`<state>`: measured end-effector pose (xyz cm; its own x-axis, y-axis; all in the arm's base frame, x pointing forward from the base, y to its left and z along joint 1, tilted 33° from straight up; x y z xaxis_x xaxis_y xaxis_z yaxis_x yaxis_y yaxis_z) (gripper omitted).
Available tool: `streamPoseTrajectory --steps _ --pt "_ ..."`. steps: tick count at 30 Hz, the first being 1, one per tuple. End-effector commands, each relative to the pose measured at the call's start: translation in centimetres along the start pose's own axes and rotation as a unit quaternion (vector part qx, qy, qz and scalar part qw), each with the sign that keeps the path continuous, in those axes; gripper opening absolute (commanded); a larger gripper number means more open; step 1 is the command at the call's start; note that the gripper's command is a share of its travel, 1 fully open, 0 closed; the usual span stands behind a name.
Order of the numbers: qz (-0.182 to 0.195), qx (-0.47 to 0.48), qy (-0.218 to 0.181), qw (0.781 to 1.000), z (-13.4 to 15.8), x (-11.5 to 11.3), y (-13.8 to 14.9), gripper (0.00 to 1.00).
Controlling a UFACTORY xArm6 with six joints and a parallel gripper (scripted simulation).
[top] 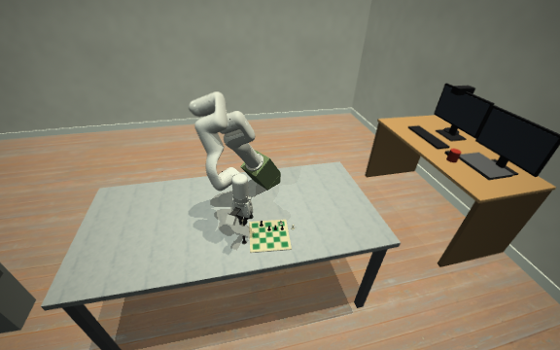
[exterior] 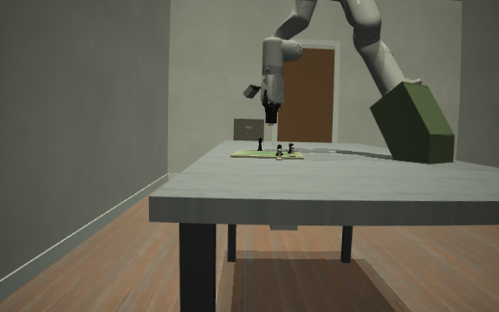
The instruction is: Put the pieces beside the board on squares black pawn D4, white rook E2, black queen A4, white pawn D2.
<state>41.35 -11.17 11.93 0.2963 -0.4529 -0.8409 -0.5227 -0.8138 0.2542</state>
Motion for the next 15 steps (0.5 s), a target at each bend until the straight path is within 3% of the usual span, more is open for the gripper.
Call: streamPoseTrajectory --steps 1,5,8,9,10,13,14,15 --pt "0.0 0.0 -0.001 1.0 -0.1 -0.3 0.0 0.0" --pt "-0.001 0.008 -0.002 1.0 -0.2 -0.2 -1.0 0.0" --pt "-0.003 0.044 -0.005 0.999 -0.1 -0.2 -5.7 0.0" --pt "-0.003 0.044 -0.005 0.999 -0.1 -0.2 -5.7 0.0" --pt "-0.003 0.061 -0.006 0.998 0.2 -0.2 -8.0 0.0" --pt "-0.003 0.061 -0.006 0.998 0.2 -0.2 -8.0 0.0" --pt "-0.003 0.079 -0.006 0.997 0.6 -0.2 -10.5 0.0" --pt "-0.003 0.079 -0.006 0.997 0.6 -0.2 -10.5 0.0"
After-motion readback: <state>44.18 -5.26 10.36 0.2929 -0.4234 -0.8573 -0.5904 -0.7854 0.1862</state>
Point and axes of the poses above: the point where the finger pads meet when closed, its own x axis out along the fingers, its own y axis across the jaws, z = x × y, the point moved 1 cm from there along -x, back along the fingers, and after that the axes turned 4 degrees about -x, right-handed, at the moved point
